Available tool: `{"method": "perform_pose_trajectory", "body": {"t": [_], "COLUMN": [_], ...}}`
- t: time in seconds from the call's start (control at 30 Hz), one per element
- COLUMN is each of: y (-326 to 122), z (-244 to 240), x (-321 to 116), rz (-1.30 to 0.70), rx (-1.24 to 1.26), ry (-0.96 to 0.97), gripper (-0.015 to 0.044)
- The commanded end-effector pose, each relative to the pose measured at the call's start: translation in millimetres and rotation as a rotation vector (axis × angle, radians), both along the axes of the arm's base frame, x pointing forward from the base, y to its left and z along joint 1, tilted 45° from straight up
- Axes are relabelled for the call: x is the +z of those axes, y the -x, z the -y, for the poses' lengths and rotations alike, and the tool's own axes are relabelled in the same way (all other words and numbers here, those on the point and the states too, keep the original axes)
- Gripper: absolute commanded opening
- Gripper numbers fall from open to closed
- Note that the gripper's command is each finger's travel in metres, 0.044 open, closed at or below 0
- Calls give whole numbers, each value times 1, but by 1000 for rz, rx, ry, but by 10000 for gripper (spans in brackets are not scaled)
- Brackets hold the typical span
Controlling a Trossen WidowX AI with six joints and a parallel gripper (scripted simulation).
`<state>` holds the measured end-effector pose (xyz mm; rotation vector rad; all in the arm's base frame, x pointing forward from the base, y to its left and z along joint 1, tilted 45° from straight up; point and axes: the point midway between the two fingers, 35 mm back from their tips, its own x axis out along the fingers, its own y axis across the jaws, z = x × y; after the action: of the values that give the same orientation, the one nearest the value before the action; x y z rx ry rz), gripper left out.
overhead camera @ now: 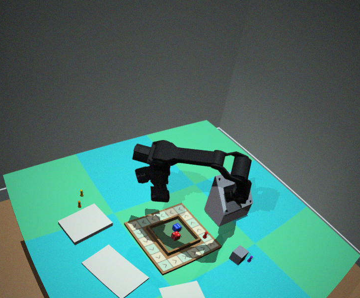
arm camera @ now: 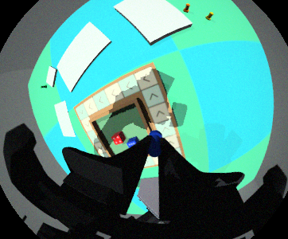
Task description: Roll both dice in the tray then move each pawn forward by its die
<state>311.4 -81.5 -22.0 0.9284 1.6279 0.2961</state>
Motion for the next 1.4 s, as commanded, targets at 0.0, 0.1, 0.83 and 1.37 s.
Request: {"method": "perform_pose_trajectory", "body": {"t": [0.0,0.1,0.83,1.37], "y": [-7,-16,-64,-65], "z": [-10,-25,-160,-208], "x": [7,13,68,56], "rz": [-6,-11,3,3], "rx": [8,7,4,9], "ry": [13,26,4,-14], "gripper": [0,0,0,0]}}
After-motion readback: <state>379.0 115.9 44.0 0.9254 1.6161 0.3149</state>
